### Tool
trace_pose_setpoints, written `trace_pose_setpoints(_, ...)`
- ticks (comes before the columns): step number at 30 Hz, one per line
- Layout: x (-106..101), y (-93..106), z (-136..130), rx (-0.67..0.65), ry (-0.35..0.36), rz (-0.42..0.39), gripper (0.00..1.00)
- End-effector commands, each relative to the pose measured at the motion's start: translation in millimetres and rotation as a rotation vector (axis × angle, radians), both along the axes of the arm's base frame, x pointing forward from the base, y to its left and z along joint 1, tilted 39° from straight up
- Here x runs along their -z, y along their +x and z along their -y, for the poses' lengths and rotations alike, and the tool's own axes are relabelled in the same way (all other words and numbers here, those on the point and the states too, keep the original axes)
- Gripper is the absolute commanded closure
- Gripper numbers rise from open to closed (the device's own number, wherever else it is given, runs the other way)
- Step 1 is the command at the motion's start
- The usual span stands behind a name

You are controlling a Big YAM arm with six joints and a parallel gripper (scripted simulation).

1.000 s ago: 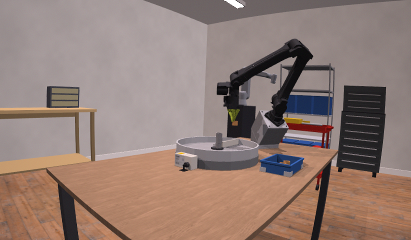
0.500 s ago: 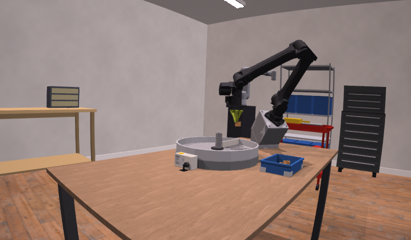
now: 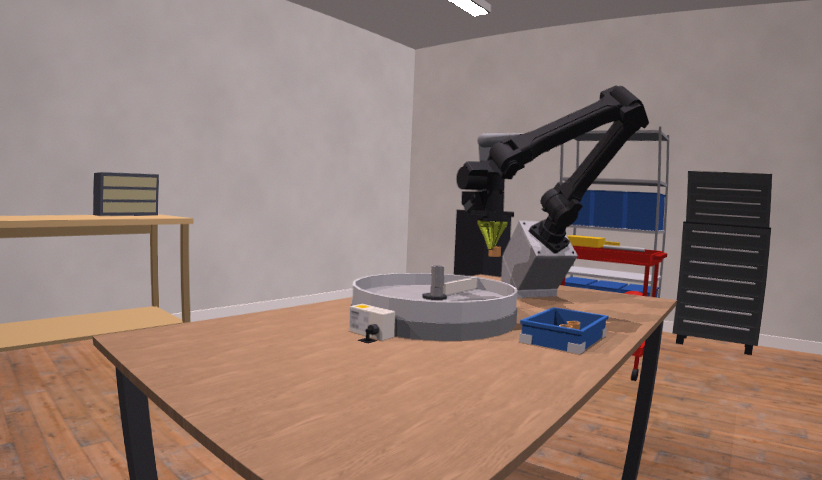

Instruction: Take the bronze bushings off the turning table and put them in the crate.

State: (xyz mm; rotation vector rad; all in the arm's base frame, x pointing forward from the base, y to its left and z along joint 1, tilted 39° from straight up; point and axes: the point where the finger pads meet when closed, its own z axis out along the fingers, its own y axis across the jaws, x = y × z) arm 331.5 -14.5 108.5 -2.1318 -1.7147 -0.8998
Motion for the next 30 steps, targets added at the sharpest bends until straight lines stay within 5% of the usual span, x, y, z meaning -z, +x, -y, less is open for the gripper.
trace_pose_setpoints(1,-38.6,21.0,-11.5,-0.011,-0.027,0.066,1.00)
trace_pose_setpoints(30,-150.6,62.8,-145.1,-0.257,-0.107,0.236,1.00)
